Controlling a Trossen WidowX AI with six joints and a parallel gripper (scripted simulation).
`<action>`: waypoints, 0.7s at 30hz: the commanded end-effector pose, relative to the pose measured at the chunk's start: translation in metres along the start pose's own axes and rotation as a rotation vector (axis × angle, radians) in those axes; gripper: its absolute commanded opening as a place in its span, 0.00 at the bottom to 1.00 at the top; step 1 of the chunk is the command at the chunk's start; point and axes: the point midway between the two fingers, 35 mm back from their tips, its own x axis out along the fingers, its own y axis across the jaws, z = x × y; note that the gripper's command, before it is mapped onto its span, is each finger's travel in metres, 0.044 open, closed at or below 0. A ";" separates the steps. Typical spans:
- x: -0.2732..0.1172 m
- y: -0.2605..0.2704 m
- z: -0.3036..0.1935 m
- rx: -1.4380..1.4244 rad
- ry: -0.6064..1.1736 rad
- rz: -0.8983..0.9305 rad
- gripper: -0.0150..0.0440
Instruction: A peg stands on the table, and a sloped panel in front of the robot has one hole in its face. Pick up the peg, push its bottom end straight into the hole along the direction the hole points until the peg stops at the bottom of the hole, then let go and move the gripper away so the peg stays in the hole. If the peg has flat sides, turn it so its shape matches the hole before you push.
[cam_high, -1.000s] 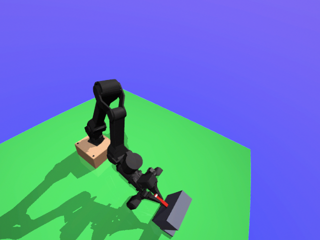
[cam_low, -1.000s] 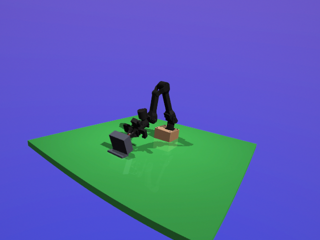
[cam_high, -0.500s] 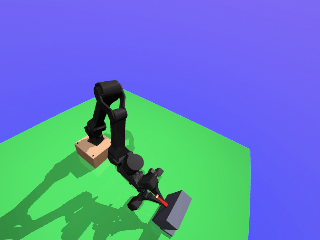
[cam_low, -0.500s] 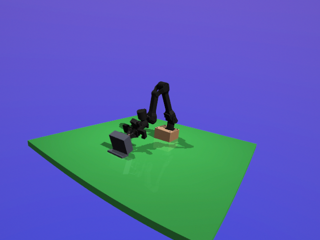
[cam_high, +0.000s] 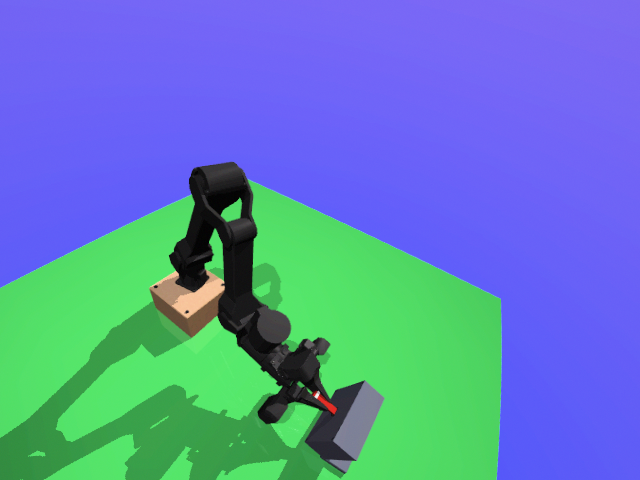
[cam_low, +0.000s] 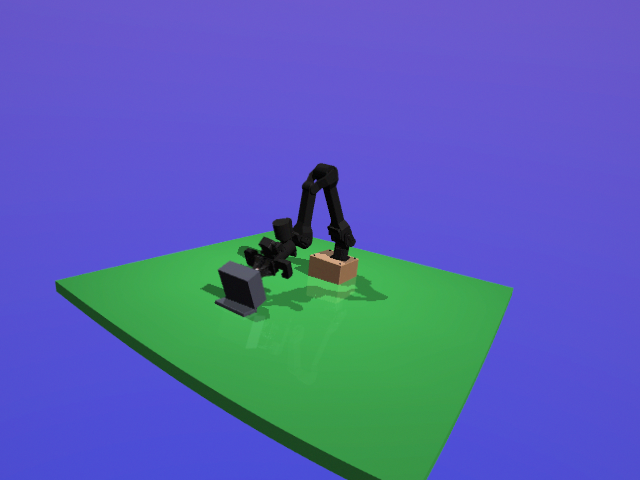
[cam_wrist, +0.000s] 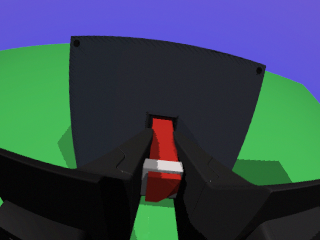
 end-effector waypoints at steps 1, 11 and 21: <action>0.002 -0.001 0.001 0.003 -0.002 -0.005 0.25; 0.000 0.000 0.000 0.000 0.000 0.000 0.34; 0.000 0.000 0.000 0.000 0.000 0.000 0.79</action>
